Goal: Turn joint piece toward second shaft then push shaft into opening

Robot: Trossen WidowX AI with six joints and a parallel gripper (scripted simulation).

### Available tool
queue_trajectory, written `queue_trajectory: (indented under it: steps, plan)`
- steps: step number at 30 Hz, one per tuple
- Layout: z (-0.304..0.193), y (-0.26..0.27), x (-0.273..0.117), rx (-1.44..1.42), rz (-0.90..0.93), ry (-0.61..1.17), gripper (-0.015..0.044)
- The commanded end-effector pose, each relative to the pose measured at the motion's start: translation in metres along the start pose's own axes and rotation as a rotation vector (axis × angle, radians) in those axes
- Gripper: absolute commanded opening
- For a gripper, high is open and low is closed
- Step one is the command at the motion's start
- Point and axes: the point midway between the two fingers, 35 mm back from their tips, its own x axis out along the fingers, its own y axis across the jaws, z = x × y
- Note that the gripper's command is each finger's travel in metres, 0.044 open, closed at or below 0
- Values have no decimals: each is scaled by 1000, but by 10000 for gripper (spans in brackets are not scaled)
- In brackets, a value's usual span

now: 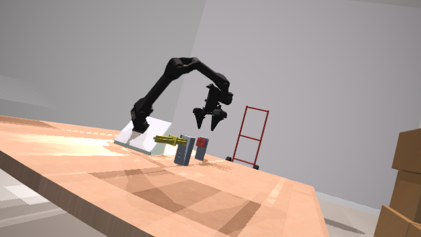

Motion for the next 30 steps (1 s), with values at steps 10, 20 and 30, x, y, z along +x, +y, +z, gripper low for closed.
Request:
queue_trajectory:
  steps: [10, 20, 30]
  plan:
    - [-11, -2, -54, 446, 59, -75, 440]
    - [-14, -4, -58, 516, 68, -78, 440]
    - [-30, -21, -38, 855, 86, -36, 440]
